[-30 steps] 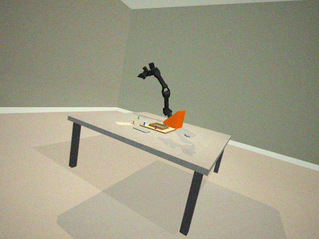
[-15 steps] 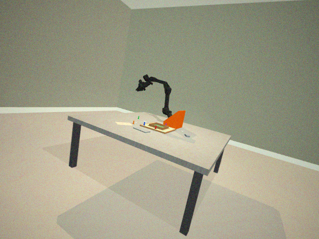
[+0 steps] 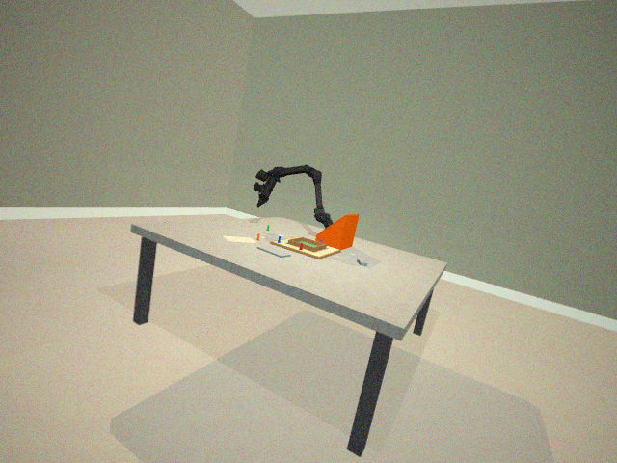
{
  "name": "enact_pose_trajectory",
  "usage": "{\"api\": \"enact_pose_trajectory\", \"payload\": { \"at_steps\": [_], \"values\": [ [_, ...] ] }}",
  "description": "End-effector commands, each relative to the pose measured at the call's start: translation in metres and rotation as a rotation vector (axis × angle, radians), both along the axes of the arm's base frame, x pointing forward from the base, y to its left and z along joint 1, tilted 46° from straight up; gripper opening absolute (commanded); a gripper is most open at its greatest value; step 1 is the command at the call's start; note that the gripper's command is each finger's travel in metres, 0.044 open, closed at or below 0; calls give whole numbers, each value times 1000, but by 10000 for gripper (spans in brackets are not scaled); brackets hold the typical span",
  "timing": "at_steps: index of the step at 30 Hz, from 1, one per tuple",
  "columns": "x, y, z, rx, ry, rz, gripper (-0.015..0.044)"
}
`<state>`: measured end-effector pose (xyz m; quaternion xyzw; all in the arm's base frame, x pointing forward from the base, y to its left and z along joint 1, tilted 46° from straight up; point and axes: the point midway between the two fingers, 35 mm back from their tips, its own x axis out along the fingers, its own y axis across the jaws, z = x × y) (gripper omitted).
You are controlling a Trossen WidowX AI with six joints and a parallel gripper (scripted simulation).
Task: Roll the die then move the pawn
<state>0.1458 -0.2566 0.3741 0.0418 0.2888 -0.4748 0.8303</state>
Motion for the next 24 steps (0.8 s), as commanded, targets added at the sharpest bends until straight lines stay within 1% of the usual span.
{"api": "enact_pose_trajectory", "payload": {
  "at_steps": [1, 5, 9, 13, 16, 18, 24],
  "values": [
    [40, 3, -55, 103, 165, 82, 275],
    [81, 25, -110, 163, 371, 194, 275],
    [109, 56, -162, 158, 610, 293, 275],
    [127, 93, -208, 78, 881, 400, 275],
    [133, 123, -236, -29, 1081, 483, 275],
    [134, 136, -247, -90, 1166, 519, 275],
    [136, 133, -244, -98, 1177, 524, 275]
  ]
}}
